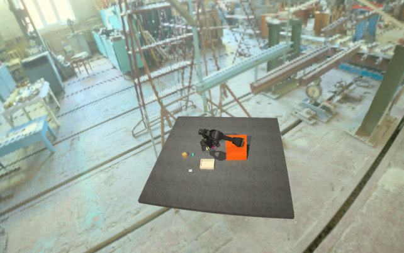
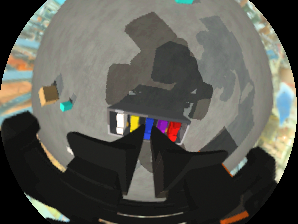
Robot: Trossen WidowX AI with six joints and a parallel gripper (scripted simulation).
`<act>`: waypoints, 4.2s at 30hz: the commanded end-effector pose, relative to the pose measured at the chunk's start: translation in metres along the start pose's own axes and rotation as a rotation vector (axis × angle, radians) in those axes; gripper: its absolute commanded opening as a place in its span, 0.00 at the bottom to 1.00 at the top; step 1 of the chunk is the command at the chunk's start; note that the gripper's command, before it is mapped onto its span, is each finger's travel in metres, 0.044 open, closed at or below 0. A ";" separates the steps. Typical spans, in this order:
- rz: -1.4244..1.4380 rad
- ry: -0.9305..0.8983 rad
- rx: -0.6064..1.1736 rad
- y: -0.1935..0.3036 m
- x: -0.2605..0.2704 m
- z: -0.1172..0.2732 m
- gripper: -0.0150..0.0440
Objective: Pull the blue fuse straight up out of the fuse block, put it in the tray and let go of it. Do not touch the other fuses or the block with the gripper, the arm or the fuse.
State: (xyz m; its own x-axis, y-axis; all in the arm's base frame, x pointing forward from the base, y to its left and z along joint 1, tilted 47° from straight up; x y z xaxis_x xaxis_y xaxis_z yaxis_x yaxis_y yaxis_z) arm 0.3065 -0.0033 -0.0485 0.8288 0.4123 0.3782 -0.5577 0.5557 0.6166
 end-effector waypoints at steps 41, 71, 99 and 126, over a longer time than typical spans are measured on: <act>0.002 0.000 -0.001 -0.001 0.000 0.021 0.25; 0.001 0.000 0.000 0.000 0.000 0.036 0.25; -0.003 0.009 -0.019 0.052 0.055 0.061 0.25; 0.000 -0.004 0.007 0.173 0.118 0.053 0.25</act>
State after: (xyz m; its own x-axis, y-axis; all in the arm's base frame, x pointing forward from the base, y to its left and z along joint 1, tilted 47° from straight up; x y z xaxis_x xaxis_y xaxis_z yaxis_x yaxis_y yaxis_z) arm 0.3113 0.0997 0.1415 0.8262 0.4096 0.3867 -0.5619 0.5508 0.6172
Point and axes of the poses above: the point midway between the two fingers, 35 mm back from their tips, its own z axis back along the fingers, its own x axis across the jaws, y = z × x, the point moved 7 cm from there along z, back along the fingers, and after that the axes turned 7 degrees about z, right-handed, at the moved point
